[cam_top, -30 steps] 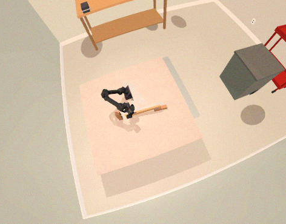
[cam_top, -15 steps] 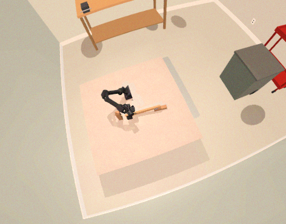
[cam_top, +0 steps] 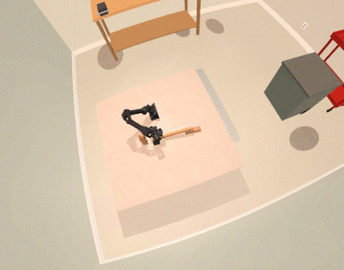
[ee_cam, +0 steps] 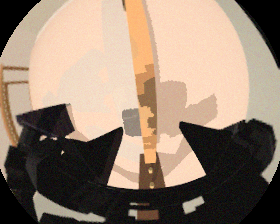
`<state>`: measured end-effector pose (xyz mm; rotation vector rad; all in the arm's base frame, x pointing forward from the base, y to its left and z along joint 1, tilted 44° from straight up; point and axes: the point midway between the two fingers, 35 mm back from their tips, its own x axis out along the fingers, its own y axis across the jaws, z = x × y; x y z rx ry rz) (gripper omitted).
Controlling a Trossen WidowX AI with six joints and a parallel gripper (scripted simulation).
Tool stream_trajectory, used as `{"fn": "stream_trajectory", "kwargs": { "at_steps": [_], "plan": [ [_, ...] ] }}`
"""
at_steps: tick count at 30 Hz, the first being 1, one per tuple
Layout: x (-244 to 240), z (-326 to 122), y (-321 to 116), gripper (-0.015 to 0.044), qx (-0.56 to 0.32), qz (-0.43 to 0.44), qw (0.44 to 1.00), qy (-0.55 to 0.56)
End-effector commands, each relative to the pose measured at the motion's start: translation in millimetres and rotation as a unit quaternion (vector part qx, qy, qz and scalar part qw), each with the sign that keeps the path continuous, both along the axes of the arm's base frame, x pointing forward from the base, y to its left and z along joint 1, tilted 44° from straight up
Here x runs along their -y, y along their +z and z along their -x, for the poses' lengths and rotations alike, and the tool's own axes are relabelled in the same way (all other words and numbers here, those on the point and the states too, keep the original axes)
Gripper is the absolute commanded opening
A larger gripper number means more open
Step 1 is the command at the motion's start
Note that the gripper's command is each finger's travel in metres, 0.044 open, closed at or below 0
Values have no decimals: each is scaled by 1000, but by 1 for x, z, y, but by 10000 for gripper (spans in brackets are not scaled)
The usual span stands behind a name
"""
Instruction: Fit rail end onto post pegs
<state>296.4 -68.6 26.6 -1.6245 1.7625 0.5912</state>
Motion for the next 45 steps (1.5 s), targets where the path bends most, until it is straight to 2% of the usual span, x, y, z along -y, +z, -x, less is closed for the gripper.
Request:
{"fn": "stream_trajectory", "kwargs": {
  "at_steps": [1,15,28,37,39,45],
  "plan": [
    [6,4,-7,440,-10,3,1000,0],
    [20,6,-20,440,-10,5,1000,0],
    [20,6,-20,99,-10,5,1000,0],
    [20,6,-20,39,-10,5,1000,0],
    [20,6,-20,0,-10,5,1000,0],
    [20,6,-20,0,-10,5,1000,0]
  ]
}}
